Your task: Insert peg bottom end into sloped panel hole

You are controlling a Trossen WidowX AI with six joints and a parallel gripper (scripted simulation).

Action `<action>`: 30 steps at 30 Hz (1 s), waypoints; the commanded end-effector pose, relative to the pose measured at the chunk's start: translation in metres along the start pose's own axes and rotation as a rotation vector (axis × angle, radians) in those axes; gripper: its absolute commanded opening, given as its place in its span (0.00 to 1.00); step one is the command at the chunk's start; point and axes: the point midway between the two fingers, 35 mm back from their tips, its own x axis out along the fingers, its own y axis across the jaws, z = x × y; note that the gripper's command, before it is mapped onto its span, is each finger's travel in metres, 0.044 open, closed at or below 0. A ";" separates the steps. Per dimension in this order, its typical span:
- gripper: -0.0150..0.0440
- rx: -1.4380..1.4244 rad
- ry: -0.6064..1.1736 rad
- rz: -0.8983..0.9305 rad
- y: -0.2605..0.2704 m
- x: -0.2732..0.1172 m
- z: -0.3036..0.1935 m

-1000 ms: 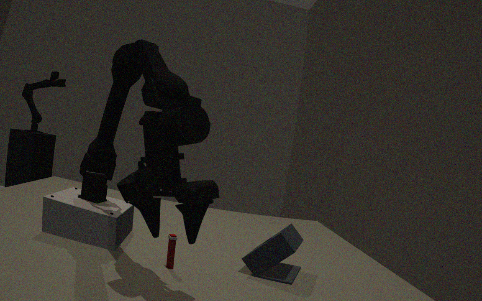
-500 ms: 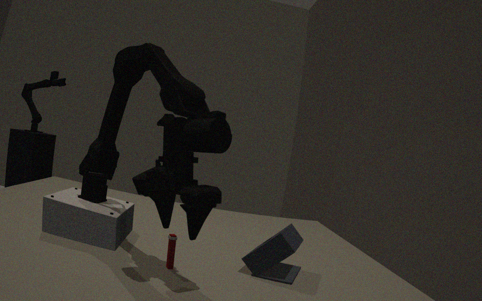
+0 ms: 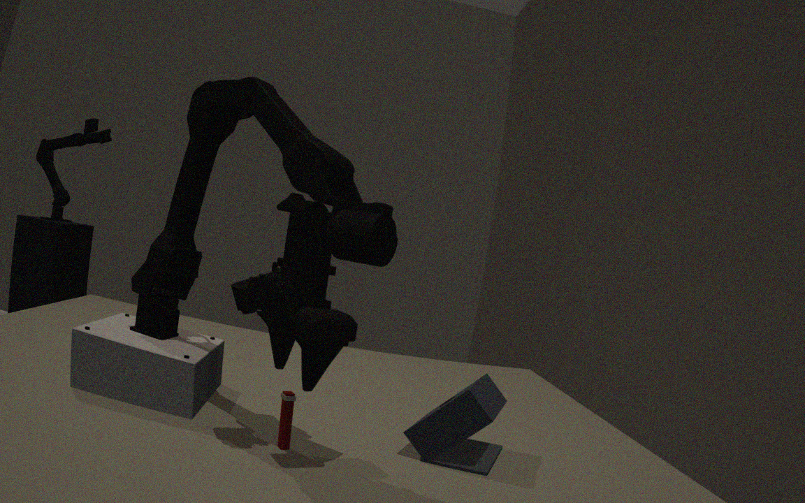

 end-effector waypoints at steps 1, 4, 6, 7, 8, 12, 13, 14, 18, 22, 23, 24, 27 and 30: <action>1.00 0.022 -0.013 0.002 -0.005 -0.001 0.000; 1.00 0.022 -0.013 0.002 -0.004 0.002 0.000; 1.00 0.022 -0.013 0.002 -0.004 0.005 0.000; 1.00 0.022 -0.013 0.002 -0.004 0.006 0.000; 1.00 0.022 -0.013 0.002 -0.004 0.008 0.000; 1.00 0.022 -0.013 0.002 -0.003 0.014 0.000; 1.00 0.022 -0.013 0.002 -0.003 0.016 0.000; 1.00 0.022 -0.013 0.002 -0.003 0.018 0.000; 1.00 0.022 -0.013 0.002 -0.003 0.024 0.000; 1.00 0.022 -0.013 0.002 -0.003 0.031 0.000; 1.00 0.022 -0.013 0.002 -0.003 0.033 0.000; 1.00 0.022 -0.013 0.002 -0.003 0.034 0.000; 1.00 0.022 -0.013 0.002 -0.003 0.039 0.000; 1.00 0.022 -0.013 0.002 -0.003 0.044 0.000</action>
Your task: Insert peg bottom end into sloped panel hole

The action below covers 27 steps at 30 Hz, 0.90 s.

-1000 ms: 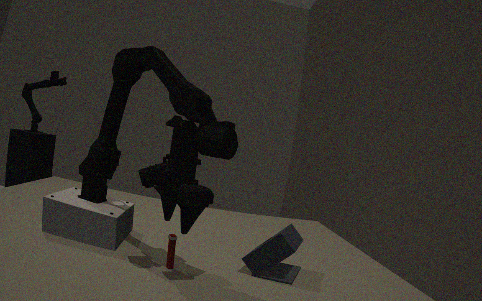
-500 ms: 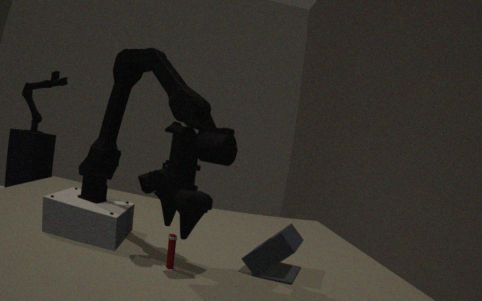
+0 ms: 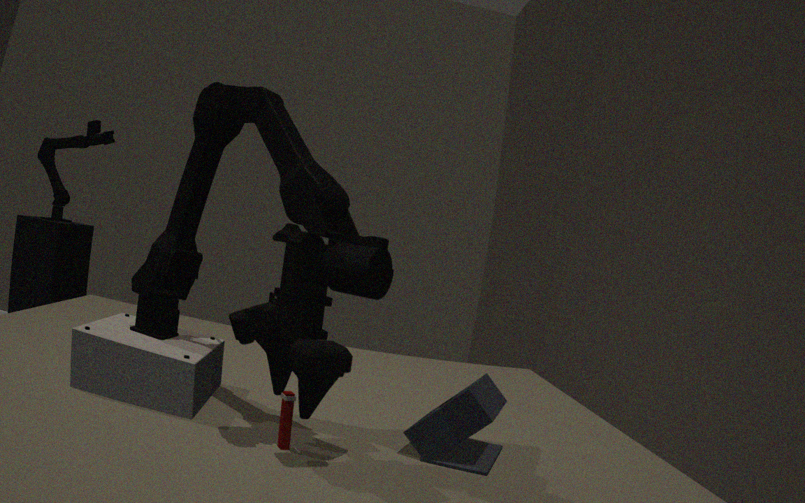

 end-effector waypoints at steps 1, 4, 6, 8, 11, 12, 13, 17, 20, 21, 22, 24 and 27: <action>1.00 0.005 -0.009 -0.007 -0.002 0.008 0.002; 1.00 0.005 -0.009 -0.007 -0.002 0.013 0.002; 1.00 0.005 -0.009 -0.007 -0.002 0.016 0.002; 1.00 0.005 -0.009 -0.007 -0.003 0.020 0.002; 1.00 0.005 -0.009 -0.007 -0.003 0.024 0.003; 1.00 0.005 -0.010 -0.007 -0.003 0.025 0.003; 1.00 0.005 -0.010 -0.007 -0.003 0.025 0.003; 0.91 0.000 -0.002 -0.004 -0.002 0.022 0.001; 0.78 0.000 -0.002 -0.004 -0.002 0.022 0.001; 0.73 0.000 -0.002 -0.004 -0.002 0.022 0.001; 0.69 0.000 -0.002 -0.004 -0.002 0.022 0.001; 0.60 0.000 -0.002 -0.004 -0.002 0.022 0.001; 0.47 0.000 -0.002 -0.004 -0.002 0.022 0.001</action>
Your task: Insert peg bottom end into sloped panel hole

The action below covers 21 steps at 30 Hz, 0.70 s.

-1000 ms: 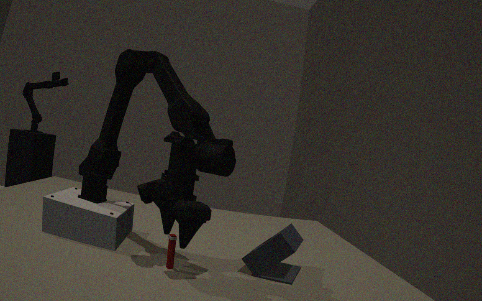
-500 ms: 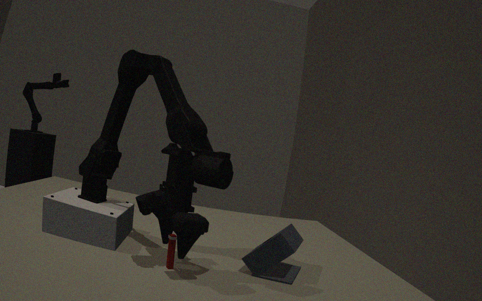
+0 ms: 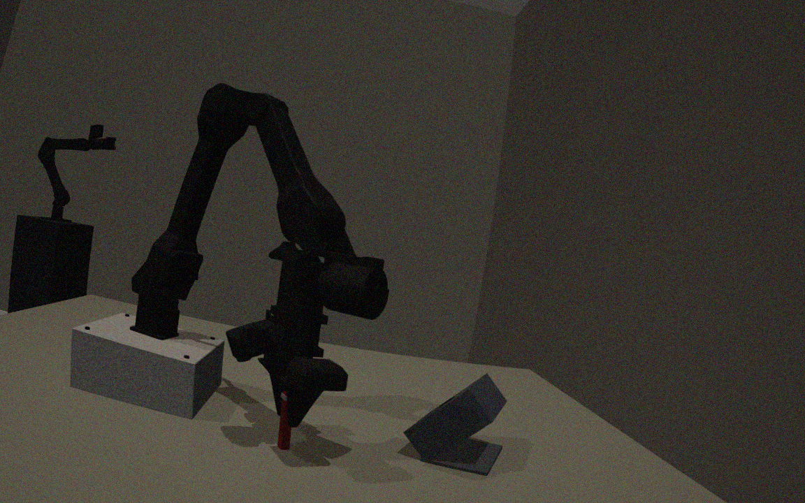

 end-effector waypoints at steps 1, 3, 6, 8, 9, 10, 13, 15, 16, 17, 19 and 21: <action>0.42 0.000 0.001 0.002 0.000 -0.001 0.000; 0.33 0.000 0.001 0.002 0.000 -0.001 0.000; 0.30 0.000 0.001 0.002 0.000 -0.001 0.000; 0.28 0.000 0.001 0.002 0.000 -0.001 0.000; 0.26 0.000 0.001 0.002 0.000 -0.001 0.000; 0.25 0.000 0.001 0.002 0.000 -0.001 0.000; 0.25 0.000 0.000 0.002 0.001 -0.003 0.000; 0.25 0.001 0.000 0.001 0.001 -0.008 -0.001; 0.25 0.001 -0.001 0.001 0.002 -0.013 -0.001; 0.25 0.001 -0.001 0.001 0.002 -0.017 -0.001; 0.25 0.002 -0.002 0.001 0.002 -0.028 -0.002; 0.25 0.002 -0.003 0.000 0.002 -0.039 -0.002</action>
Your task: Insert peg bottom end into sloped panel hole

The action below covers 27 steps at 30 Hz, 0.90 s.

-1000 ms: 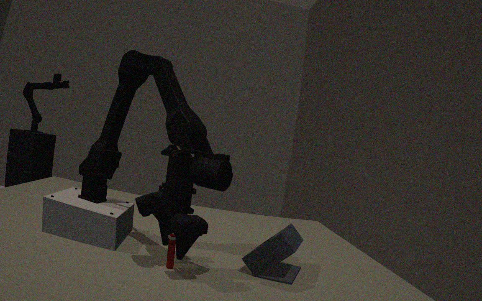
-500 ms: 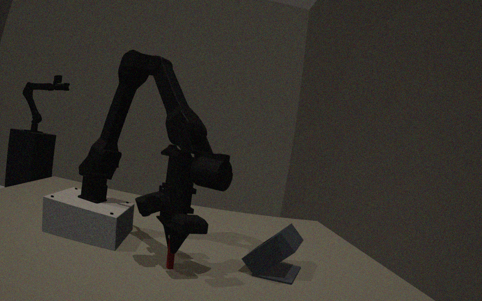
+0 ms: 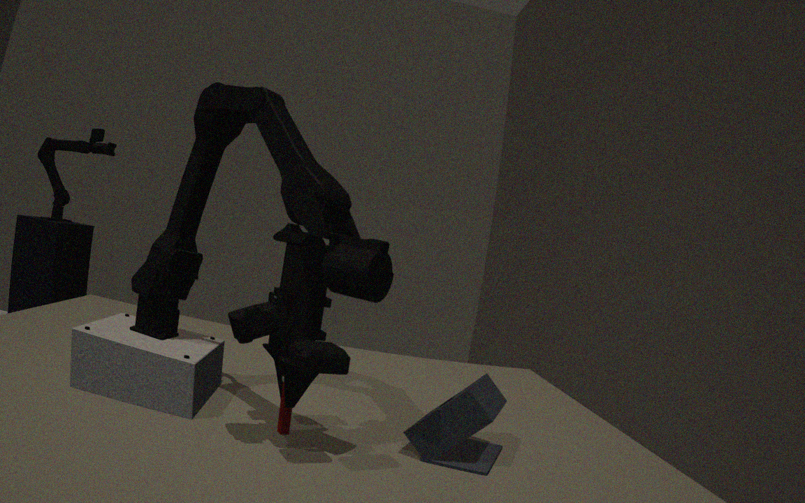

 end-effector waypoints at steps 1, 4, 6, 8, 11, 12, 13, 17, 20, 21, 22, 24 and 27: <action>0.25 -0.001 0.007 0.017 0.003 -0.022 -0.002; 0.25 0.000 0.006 0.016 0.002 -0.037 -0.002; 0.25 0.001 0.005 0.016 0.002 -0.046 -0.002; 0.25 0.001 0.004 0.016 0.001 -0.055 -0.002; 0.25 0.001 0.004 0.016 0.000 -0.058 -0.002; 0.25 -0.002 0.004 0.018 0.000 -0.058 -0.002; 0.25 -0.005 0.004 0.022 0.000 -0.058 -0.003; 0.25 -0.026 0.006 0.043 0.000 -0.057 -0.007; 0.25 -0.045 0.008 0.061 0.000 -0.057 -0.010; 0.25 -0.051 0.009 0.067 0.000 -0.057 -0.012; 0.25 -0.057 0.010 0.074 0.000 -0.057 -0.013; 0.25 -0.070 0.012 0.086 0.000 -0.056 -0.015; 0.25 -0.088 0.014 0.104 0.000 -0.056 -0.019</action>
